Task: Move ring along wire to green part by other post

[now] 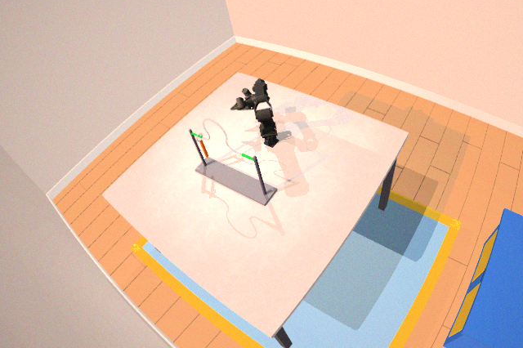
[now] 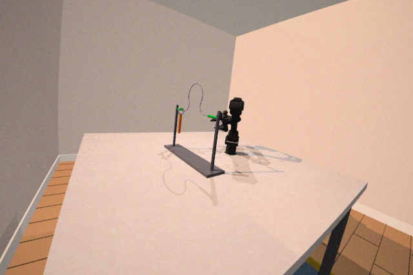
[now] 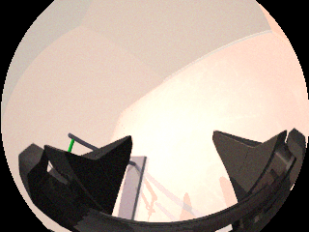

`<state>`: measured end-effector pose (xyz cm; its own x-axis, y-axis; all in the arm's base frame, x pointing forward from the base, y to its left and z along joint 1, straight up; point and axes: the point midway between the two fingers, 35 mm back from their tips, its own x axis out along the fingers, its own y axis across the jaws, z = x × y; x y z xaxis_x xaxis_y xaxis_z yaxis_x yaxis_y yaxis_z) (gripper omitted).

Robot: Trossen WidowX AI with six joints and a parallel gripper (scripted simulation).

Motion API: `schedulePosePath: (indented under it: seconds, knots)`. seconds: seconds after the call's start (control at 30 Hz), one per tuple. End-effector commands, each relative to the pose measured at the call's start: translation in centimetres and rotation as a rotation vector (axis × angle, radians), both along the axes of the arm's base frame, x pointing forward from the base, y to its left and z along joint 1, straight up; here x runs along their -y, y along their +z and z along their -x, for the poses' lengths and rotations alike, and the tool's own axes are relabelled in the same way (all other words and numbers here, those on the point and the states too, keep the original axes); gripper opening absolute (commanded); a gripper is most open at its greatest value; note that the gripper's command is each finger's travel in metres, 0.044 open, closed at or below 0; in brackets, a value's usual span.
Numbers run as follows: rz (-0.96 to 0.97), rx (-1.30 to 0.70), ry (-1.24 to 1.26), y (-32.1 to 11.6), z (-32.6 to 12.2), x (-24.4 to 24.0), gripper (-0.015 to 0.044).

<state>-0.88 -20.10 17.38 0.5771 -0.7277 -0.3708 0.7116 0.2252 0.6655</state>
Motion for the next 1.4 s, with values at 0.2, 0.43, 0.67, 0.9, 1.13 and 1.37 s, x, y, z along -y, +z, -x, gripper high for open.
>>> schedulePosePath:
  seconds: [0.2,0.43,0.67,0.9,1.13,1.37]
  knots:
    - [0.085,-0.056,0.114,-1.7,-0.6,2.1,0.0216]
    - [0.231,-0.125,0.298,-4.4,-3.0,4.7,0.0160]
    - [0.391,-0.157,0.469,-6.5,-6.6,5.9,0.0160]
    - [0.551,-0.162,0.638,-8.0,-10.7,5.3,0.0160]
    - [0.694,-0.148,0.791,-8.9,-14.5,3.2,0.0160]
    - [0.798,-0.127,0.899,-9.2,-16.9,0.9,0.0160]
